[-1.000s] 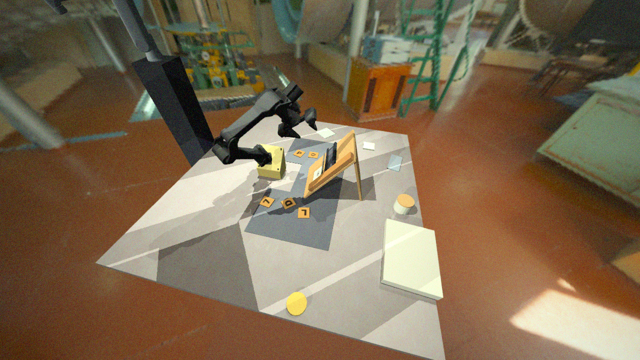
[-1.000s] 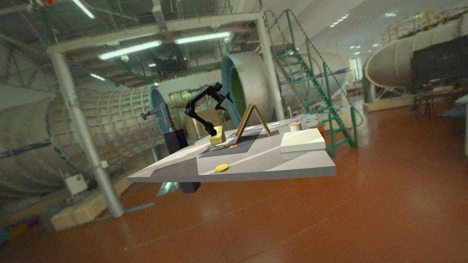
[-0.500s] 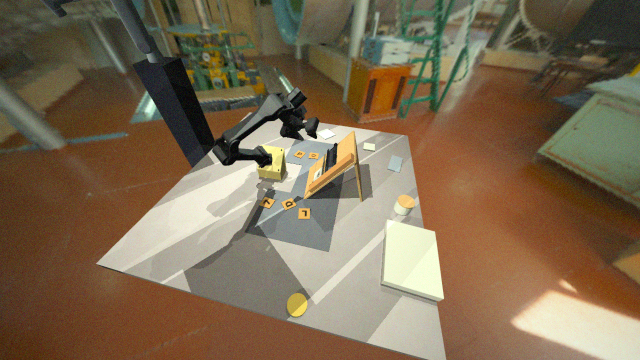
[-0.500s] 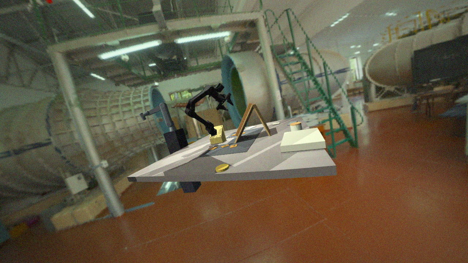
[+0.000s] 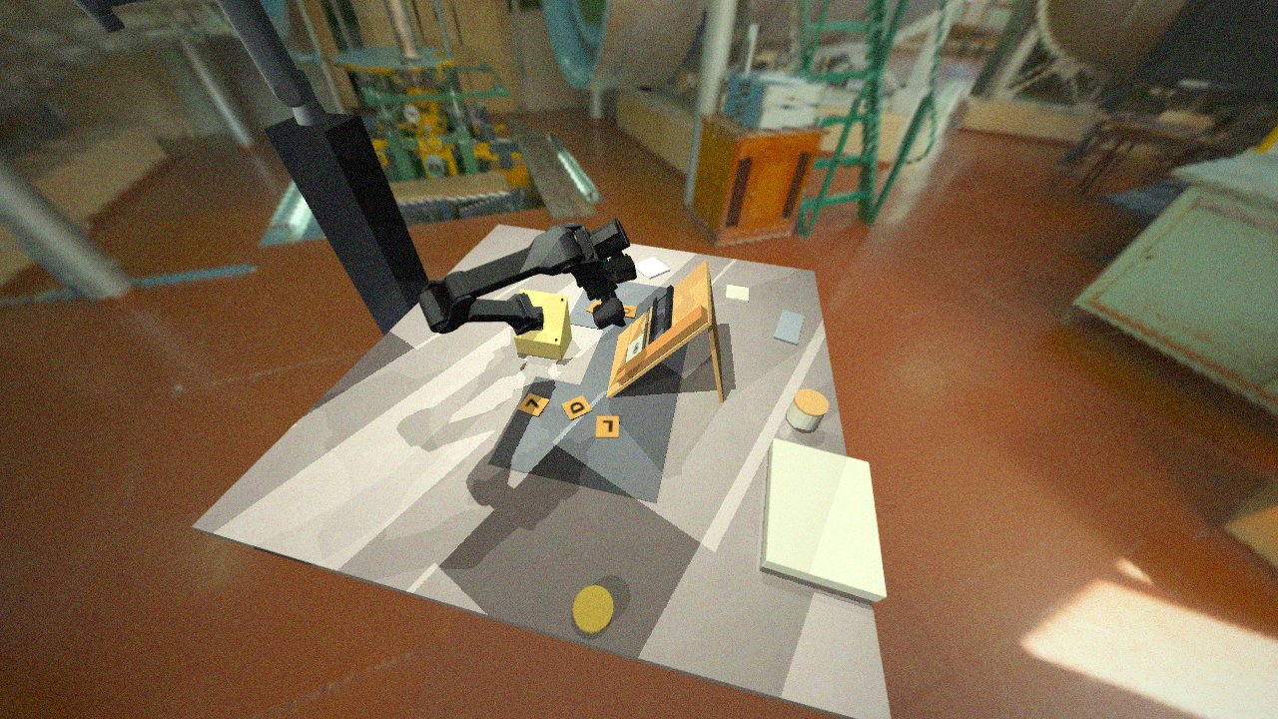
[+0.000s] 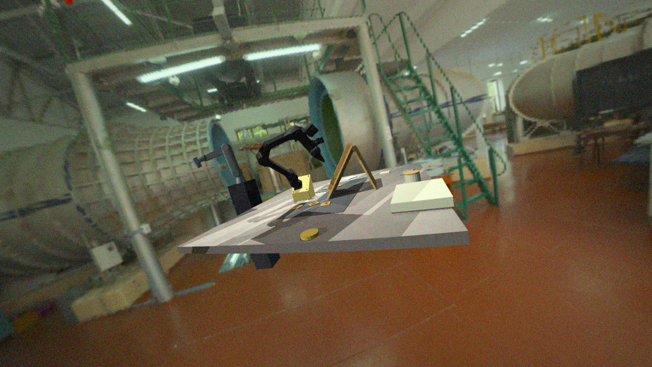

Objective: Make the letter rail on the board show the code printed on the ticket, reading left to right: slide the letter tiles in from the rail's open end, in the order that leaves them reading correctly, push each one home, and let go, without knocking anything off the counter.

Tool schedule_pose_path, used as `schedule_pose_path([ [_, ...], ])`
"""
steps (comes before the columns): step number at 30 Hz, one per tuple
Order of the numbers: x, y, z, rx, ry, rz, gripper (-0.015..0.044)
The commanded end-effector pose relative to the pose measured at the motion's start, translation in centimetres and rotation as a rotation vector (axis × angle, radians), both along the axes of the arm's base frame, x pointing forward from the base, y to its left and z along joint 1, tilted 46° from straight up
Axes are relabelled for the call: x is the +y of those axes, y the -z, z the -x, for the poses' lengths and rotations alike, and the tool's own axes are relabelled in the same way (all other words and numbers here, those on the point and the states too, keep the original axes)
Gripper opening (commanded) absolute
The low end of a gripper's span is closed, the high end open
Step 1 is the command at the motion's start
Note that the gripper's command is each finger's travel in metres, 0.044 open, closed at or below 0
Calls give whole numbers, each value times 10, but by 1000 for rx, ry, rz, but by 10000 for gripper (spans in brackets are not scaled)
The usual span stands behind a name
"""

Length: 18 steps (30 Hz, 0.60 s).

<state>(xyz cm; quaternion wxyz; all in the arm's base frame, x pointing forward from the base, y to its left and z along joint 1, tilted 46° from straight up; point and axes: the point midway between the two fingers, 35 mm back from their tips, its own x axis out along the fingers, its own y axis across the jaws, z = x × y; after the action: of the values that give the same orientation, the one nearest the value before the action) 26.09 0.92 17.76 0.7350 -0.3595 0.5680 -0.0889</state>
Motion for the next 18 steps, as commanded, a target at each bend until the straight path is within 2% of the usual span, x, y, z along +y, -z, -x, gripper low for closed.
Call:
schedule_pose_path([
  [1, -70, 14, 19, -446, 766, -167, 340],
  [18, -142, 33, 64, -1140, 1675, -280, 340],
])
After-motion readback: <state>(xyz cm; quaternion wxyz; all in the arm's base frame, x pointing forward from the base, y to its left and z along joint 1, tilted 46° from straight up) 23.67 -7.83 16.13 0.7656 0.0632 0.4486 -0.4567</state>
